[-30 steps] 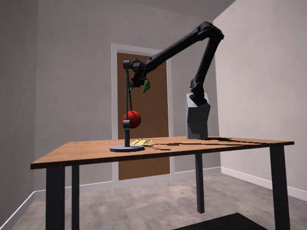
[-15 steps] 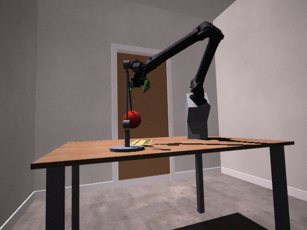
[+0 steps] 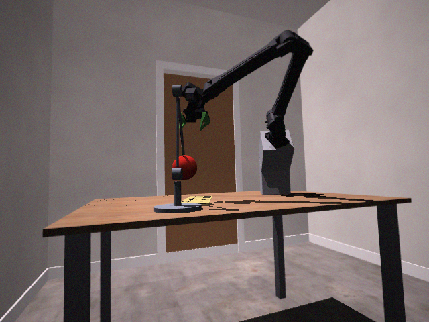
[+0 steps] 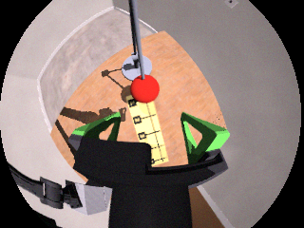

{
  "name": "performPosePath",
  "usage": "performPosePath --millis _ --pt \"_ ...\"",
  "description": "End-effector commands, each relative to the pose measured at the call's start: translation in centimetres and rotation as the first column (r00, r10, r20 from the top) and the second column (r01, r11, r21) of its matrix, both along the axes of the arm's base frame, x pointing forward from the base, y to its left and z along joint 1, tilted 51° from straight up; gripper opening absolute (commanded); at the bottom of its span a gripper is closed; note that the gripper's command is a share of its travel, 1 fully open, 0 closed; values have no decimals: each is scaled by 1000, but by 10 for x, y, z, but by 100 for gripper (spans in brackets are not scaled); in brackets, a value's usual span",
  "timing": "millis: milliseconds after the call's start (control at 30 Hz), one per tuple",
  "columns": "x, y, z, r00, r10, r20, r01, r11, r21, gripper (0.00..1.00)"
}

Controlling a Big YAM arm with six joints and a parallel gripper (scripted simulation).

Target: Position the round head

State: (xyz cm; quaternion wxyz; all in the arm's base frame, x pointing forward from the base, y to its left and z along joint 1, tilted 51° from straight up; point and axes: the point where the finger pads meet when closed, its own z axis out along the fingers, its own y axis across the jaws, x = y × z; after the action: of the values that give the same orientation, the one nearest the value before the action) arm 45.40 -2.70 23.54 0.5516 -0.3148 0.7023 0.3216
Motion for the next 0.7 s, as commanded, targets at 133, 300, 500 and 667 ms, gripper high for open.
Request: performPosePath --millis 133,300,500,667 --pt "14 -7 24 1000 -4 6 4 1000 -3 100" --pt "12 -6 21 999 16 31 -17 1000 20 100" --pt "9 -5 16 997 45 69 -49 997 52 100" --pt "6 -4 12 993 68 101 -76 994 78 100"
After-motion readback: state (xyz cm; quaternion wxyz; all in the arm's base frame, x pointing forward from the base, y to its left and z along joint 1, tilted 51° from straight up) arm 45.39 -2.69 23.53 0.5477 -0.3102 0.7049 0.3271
